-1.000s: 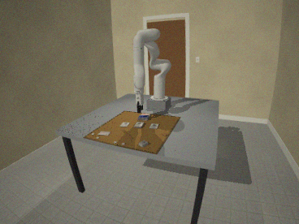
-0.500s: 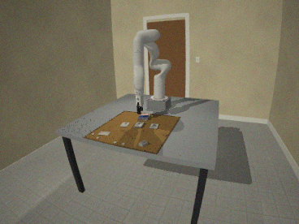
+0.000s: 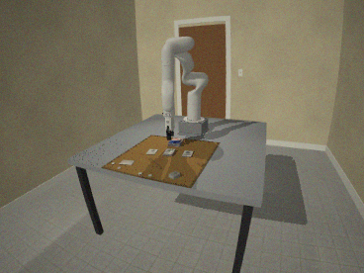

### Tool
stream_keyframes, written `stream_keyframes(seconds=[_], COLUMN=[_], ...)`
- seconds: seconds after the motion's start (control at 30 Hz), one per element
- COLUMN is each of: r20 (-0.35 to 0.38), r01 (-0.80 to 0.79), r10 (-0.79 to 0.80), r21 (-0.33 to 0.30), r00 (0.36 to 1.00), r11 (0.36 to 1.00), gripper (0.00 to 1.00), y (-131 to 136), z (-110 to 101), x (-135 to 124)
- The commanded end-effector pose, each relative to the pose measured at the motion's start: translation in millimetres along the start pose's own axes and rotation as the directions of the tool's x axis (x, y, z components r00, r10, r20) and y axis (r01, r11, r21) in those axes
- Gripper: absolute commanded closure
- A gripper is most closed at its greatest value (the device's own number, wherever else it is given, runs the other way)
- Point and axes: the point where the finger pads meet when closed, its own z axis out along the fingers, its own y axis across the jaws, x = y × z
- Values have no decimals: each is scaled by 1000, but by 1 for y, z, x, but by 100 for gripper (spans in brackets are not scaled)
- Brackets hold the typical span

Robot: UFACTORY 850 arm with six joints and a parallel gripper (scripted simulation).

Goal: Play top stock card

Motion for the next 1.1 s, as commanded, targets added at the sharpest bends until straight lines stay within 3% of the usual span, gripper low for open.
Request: stream_keyframes(seconds=[0.0, 1.07], r20=[0, 0], r01=[0, 0], r10=[0, 0], r21=[8, 8], r00=[1000, 1000], r11=[1000, 1000], gripper=[14, 14], y=[6, 6], z=[12, 18], x=[-2, -2])
